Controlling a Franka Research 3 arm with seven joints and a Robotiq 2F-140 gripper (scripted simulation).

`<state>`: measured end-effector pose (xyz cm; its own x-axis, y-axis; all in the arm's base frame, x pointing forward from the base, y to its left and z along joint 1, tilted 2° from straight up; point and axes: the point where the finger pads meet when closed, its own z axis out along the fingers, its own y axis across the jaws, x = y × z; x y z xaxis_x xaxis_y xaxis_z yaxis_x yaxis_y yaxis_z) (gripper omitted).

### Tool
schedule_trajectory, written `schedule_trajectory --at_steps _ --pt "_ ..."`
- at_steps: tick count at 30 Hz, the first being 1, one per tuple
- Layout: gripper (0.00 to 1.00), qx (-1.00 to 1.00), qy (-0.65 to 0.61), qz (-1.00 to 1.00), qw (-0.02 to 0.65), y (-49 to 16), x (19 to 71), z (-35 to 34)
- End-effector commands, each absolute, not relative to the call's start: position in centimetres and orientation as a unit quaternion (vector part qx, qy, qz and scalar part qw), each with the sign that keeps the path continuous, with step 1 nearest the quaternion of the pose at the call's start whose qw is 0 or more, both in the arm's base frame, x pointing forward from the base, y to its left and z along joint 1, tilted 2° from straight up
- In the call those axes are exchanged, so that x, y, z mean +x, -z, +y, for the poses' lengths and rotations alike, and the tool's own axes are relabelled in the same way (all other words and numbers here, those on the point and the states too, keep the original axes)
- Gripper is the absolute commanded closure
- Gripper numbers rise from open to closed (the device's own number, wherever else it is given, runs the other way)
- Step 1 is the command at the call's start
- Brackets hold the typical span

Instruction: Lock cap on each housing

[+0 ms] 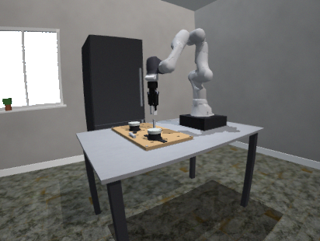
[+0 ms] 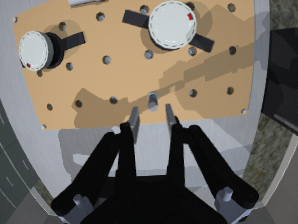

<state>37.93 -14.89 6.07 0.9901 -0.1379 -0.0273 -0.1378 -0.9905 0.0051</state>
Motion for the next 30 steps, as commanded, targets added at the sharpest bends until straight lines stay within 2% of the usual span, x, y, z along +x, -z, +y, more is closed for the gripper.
schedule_trajectory --at_steps 1,5,10,12,16,19,22,30 --pt "0.64 0.997 0.016 -0.072 0.002 -6.2 37.9 -15.0" --pt "0.64 1.000 0.017 -0.013 0.015 -6.7 40.0 -15.5" --pt "0.64 0.988 0.021 0.146 0.037 -7.7 48.9 -14.7" --pt "0.64 0.988 0.021 0.146 0.037 -7.7 48.9 -14.7" --pt "0.64 0.966 0.008 0.257 0.042 -6.6 57.1 -9.8" --pt "0.64 0.948 -0.003 0.317 0.038 -5.7 61.1 -5.9" --pt "0.64 0.926 -0.011 0.376 0.031 -5.4 62.7 -4.1" --pt "0.64 0.876 -0.007 0.482 0.019 -5.4 62.9 -3.9"
